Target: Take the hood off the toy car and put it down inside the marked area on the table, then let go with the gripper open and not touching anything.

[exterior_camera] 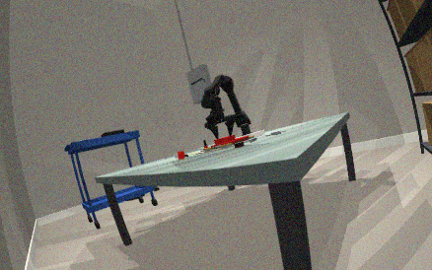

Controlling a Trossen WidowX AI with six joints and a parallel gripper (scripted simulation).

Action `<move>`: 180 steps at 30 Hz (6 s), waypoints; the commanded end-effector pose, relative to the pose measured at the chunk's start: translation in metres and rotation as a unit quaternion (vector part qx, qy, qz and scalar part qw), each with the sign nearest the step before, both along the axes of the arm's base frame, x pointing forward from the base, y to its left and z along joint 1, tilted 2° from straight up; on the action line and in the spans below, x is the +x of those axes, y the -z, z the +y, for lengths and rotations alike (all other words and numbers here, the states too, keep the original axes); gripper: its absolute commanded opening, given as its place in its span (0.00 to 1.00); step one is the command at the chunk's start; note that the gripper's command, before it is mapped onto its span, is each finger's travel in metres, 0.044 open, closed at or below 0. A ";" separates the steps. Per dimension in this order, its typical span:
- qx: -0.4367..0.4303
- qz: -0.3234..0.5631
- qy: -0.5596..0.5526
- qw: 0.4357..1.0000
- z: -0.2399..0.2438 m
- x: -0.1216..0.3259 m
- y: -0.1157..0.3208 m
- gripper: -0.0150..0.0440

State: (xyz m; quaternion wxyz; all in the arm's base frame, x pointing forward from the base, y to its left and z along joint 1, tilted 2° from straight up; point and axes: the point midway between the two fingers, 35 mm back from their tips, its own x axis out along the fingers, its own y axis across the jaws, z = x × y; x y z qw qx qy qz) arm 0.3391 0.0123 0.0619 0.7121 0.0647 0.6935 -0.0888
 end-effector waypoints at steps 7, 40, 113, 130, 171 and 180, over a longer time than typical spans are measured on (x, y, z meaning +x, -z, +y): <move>0.002 0.003 0.001 1.000 0.000 -0.002 0.007 1.00; 0.000 0.000 0.001 1.000 0.000 0.000 0.015 0.78; 0.000 0.006 -0.001 1.000 -0.007 -0.002 -0.050 0.25; -0.001 0.004 0.000 1.000 -0.064 -0.008 -0.054 0.25; -0.007 0.003 0.001 1.000 -0.189 -0.059 -0.064 0.25; -0.008 0.003 0.001 1.000 -0.197 -0.065 -0.064 0.25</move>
